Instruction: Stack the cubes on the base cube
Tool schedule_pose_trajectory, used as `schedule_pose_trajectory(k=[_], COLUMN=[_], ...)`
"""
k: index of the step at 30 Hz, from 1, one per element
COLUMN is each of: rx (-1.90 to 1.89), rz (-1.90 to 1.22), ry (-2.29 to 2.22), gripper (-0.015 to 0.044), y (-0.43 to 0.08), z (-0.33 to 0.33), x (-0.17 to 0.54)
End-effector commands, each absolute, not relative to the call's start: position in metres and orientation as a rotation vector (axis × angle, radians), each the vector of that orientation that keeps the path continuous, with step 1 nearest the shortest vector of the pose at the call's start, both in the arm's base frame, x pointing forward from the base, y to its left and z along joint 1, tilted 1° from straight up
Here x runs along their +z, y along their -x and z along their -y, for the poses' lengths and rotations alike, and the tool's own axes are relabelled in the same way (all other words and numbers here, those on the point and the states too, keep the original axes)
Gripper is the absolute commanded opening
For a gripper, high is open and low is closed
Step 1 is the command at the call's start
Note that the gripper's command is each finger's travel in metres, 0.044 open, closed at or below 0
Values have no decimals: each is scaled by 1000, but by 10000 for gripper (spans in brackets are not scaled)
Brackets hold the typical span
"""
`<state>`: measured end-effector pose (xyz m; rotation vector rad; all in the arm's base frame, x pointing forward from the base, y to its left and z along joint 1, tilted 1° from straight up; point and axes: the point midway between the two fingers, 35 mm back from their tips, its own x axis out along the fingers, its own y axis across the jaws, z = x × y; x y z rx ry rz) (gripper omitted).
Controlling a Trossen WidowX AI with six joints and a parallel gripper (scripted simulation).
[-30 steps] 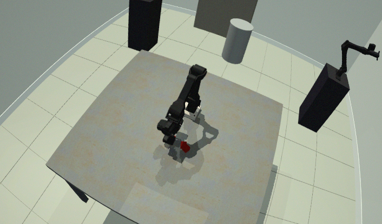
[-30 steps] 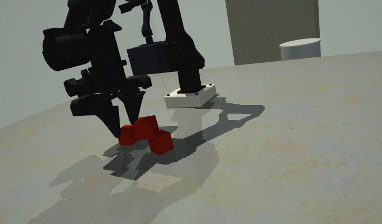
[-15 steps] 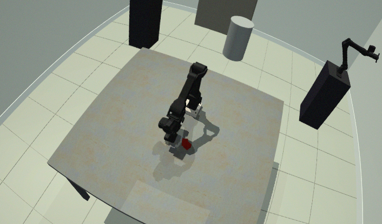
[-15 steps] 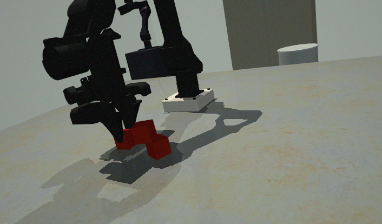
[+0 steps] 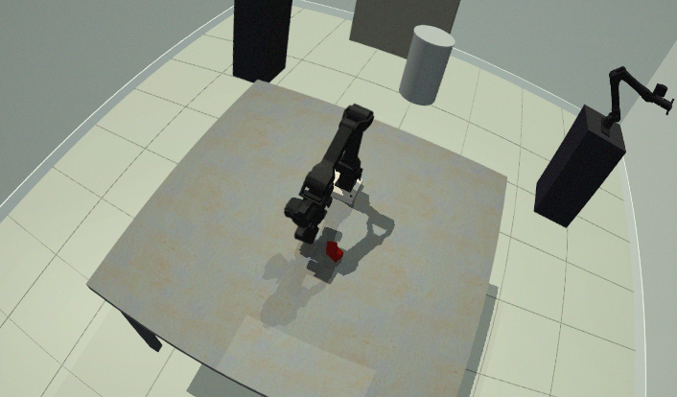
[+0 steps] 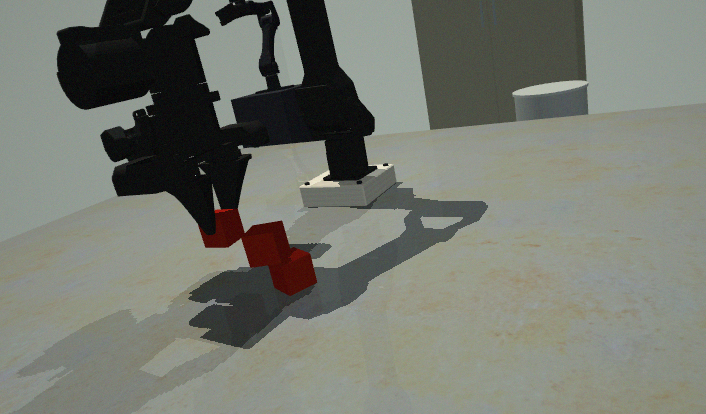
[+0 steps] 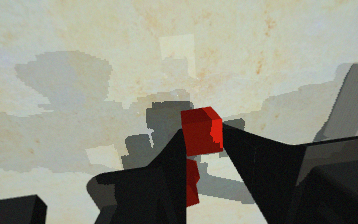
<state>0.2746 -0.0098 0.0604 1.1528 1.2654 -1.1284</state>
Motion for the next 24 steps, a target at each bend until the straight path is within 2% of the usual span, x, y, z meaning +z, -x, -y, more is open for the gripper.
schedule_pose_trajectory(k=[1, 24], rx=[-1120, -1112], rz=[-1255, -1260], ry=[-1156, -1149], gripper=[105, 105], y=[-277, -271], z=[10, 7], x=[75, 131])
